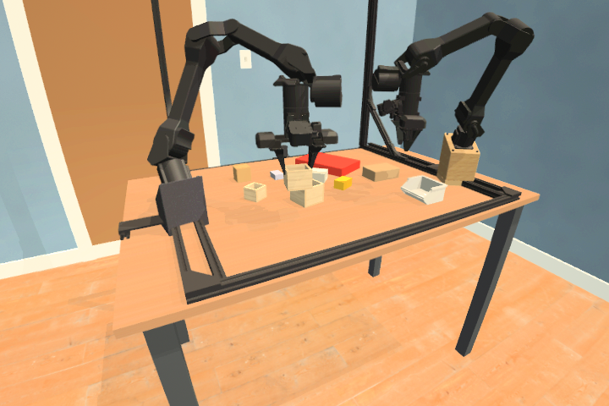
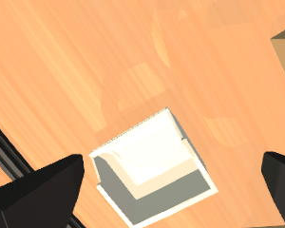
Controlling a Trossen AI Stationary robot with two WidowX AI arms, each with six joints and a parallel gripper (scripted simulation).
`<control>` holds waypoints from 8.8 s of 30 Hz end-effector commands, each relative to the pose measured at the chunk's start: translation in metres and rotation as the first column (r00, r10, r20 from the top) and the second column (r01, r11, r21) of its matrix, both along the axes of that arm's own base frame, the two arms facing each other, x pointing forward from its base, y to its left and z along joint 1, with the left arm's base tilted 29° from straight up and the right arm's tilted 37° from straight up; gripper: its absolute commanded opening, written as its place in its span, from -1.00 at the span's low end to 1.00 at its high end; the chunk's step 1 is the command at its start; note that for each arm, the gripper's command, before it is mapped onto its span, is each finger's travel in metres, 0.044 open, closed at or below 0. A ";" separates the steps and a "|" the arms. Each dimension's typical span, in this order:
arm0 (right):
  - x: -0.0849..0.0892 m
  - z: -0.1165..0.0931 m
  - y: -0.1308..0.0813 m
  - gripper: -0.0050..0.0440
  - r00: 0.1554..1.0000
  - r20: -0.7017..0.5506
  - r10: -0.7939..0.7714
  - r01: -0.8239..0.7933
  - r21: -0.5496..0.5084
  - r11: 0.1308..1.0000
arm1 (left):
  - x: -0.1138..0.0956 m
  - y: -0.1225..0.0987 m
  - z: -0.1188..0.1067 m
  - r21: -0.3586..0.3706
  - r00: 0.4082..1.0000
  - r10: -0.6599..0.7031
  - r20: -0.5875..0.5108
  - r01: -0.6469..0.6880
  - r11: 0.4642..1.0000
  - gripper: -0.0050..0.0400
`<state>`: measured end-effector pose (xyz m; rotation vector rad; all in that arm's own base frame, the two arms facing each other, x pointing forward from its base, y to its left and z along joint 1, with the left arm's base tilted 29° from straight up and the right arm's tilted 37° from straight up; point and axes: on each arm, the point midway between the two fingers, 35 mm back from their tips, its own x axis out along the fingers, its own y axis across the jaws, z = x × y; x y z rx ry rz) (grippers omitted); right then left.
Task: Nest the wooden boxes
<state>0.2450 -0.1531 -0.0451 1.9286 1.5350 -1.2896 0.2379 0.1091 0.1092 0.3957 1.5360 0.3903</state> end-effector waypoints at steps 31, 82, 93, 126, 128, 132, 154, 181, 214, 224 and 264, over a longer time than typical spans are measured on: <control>0.072 0.036 0.038 -0.80 0.657 -0.442 -0.610 0.617 -0.148 0.773 | 0.000 0.000 0.000 -0.004 1.000 0.003 0.002 -0.003 1.000 1.00; 0.090 0.047 0.053 -0.80 0.425 -0.544 -0.724 0.740 -0.251 0.624 | 0.125 -0.026 -0.078 0.287 0.798 -0.126 0.590 -0.061 0.956 1.00; 0.090 0.047 0.053 -0.80 0.425 -0.544 -0.724 0.740 -0.251 0.624 | 0.131 -0.042 -0.085 0.300 0.650 -0.142 0.746 -0.138 0.944 1.00; 0.090 0.046 0.055 -0.80 0.425 -0.544 -0.724 0.740 -0.251 0.624 | 0.096 -0.069 -0.075 0.158 0.237 -0.086 0.968 -0.306 0.939 1.00; 0.090 0.045 0.055 -0.80 0.425 -0.544 -0.724 0.740 -0.251 0.624 | 0.096 -0.069 -0.075 0.158 0.237 -0.086 0.968 -0.306 0.939 1.00; 0.090 0.042 0.058 -0.80 0.425 -0.544 -0.724 0.740 -0.251 0.624 | 0.096 -0.069 -0.075 0.158 0.237 -0.086 0.968 -0.306 0.939 1.00; 0.090 0.020 0.074 -0.80 0.425 -0.544 -0.723 0.740 -0.251 0.624 | 0.096 -0.069 -0.075 0.158 0.237 -0.086 0.968 -0.306 0.939 1.00; 0.090 0.019 0.077 -0.80 0.425 -0.544 -0.724 0.740 -0.251 0.624 | 0.096 -0.069 -0.075 0.158 0.237 -0.086 0.968 -0.306 0.939 1.00; 0.091 0.014 0.080 -0.80 0.425 -0.544 -0.723 0.740 -0.251 0.624 | 0.096 -0.069 -0.075 0.158 0.237 -0.086 0.968 -0.306 0.939 1.00; 0.090 0.015 0.080 -0.80 0.425 -0.544 -0.723 0.740 -0.251 0.624 | 0.096 -0.069 -0.075 0.158 0.237 -0.086 0.968 -0.306 0.939 1.00; 0.090 0.010 0.083 -0.80 0.425 -0.544 -0.723 0.740 -0.251 0.624 | 0.096 -0.069 -0.075 0.158 0.237 -0.086 0.968 -0.306 0.939 1.00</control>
